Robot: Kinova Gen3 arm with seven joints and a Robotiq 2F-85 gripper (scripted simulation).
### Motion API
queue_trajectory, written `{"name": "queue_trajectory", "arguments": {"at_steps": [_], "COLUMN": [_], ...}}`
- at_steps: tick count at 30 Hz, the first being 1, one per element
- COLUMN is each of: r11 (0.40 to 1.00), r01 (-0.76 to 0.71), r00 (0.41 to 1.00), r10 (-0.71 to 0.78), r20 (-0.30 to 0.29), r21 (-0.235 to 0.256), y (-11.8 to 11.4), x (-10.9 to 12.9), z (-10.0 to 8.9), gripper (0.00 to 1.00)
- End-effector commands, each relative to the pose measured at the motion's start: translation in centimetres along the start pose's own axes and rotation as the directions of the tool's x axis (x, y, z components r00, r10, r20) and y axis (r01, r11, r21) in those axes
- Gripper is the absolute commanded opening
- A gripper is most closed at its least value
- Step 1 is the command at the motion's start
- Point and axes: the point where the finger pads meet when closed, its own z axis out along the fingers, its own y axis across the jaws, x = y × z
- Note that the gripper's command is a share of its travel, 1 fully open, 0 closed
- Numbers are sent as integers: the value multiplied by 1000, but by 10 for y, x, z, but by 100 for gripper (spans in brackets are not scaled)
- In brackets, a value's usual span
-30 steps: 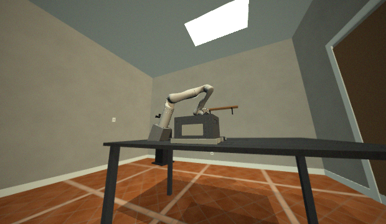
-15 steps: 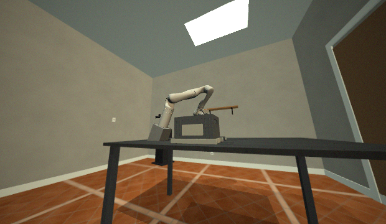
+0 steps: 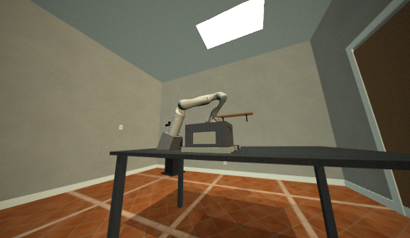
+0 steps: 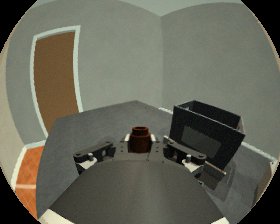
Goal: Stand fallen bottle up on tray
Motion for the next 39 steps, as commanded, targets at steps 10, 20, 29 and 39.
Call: {"name": "queue_trajectory", "arguments": {"at_steps": [10, 20, 29, 39], "r11": [1000, 1000, 1000, 1000], "r01": [4, 4, 4, 4], "r00": [1000, 1000, 1000, 1000], "r10": [-4, -4, -4, -4], "r20": [-1, -1, -1, -1], "r21": [-1, -1, -1, -1], "y": [1, 1, 1, 1], "x": [-12, -22, -27, -32], "z": [4, 8, 10, 11], "gripper": [0, 0, 0, 0]}}
